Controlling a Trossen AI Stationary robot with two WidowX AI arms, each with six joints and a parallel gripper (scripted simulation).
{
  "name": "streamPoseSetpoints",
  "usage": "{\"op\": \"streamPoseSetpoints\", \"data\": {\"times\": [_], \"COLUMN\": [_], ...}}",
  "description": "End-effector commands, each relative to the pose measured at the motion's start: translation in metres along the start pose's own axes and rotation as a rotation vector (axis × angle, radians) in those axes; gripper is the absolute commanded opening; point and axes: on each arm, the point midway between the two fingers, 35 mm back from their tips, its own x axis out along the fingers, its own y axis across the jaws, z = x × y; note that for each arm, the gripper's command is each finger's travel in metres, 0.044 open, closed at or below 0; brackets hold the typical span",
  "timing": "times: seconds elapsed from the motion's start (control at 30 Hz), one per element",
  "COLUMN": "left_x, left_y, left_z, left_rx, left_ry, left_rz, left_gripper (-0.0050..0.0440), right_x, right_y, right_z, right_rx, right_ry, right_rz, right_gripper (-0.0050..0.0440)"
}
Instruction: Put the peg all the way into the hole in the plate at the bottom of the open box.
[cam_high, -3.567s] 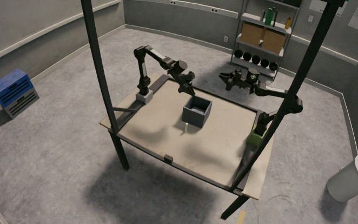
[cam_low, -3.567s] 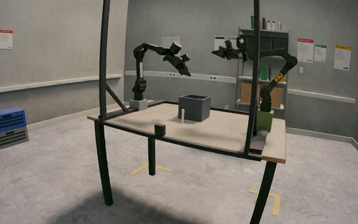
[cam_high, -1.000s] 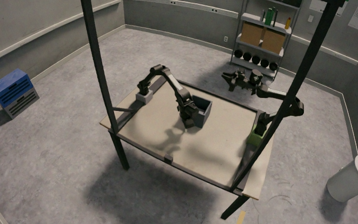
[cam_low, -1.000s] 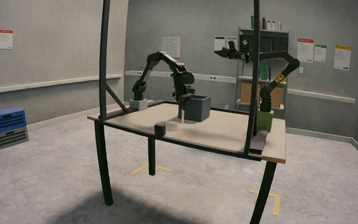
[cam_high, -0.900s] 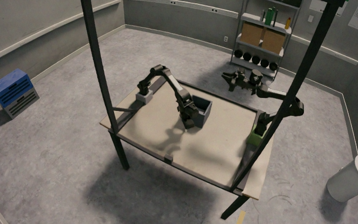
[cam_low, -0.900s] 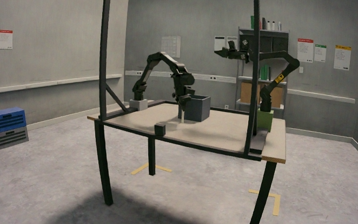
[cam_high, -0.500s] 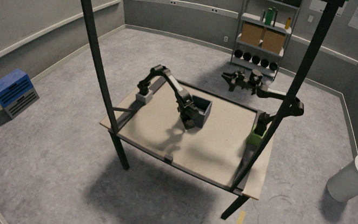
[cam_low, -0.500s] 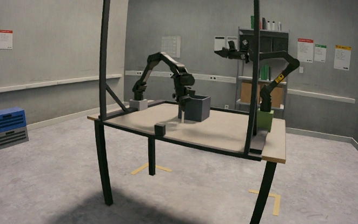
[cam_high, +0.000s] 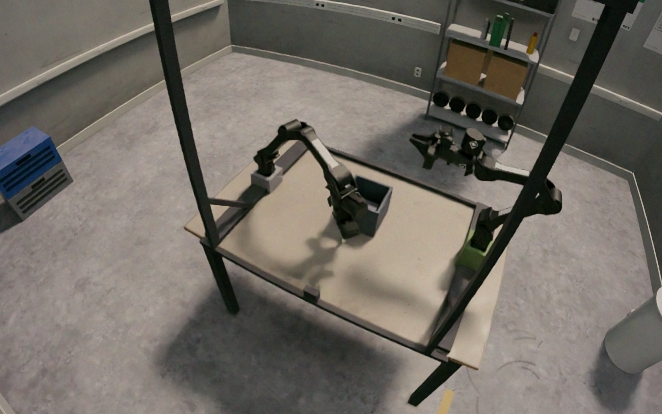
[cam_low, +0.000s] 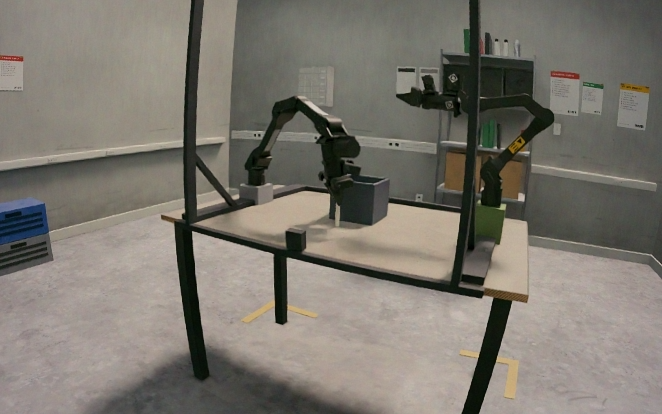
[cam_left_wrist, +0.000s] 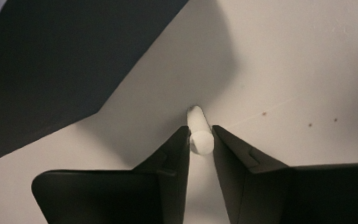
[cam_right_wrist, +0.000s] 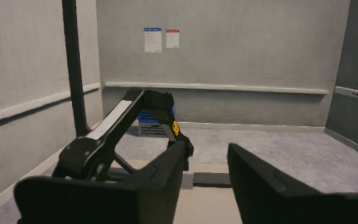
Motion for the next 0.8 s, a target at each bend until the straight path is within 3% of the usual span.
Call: {"op": "streamPoseSetpoints", "data": {"times": [0.0,0.17,0.77], "left_x": [-0.032,-0.041,-0.068], "left_y": [-0.008,-0.007,-0.006], "left_z": [0.01,0.012,0.016], "left_rx": [-0.012,-0.013,-0.013], "left_ry": [-0.03,-0.031,-0.034], "left_rz": [-0.065,-0.066,-0.064], "left_gripper": [-0.0013,-0.005,-0.005], "right_x": [-0.002,-0.002,-0.002], "right_y": [0.0,0.0,0.0], "right_z": [0.009,0.009,0.009], "right_rx": [-0.004,-0.004,-0.004], "right_ry": [-0.023,-0.023,-0.023], "right_rz": [0.002,0.002,0.002], "right_gripper": [0.0126,0.0126,0.0126]}}
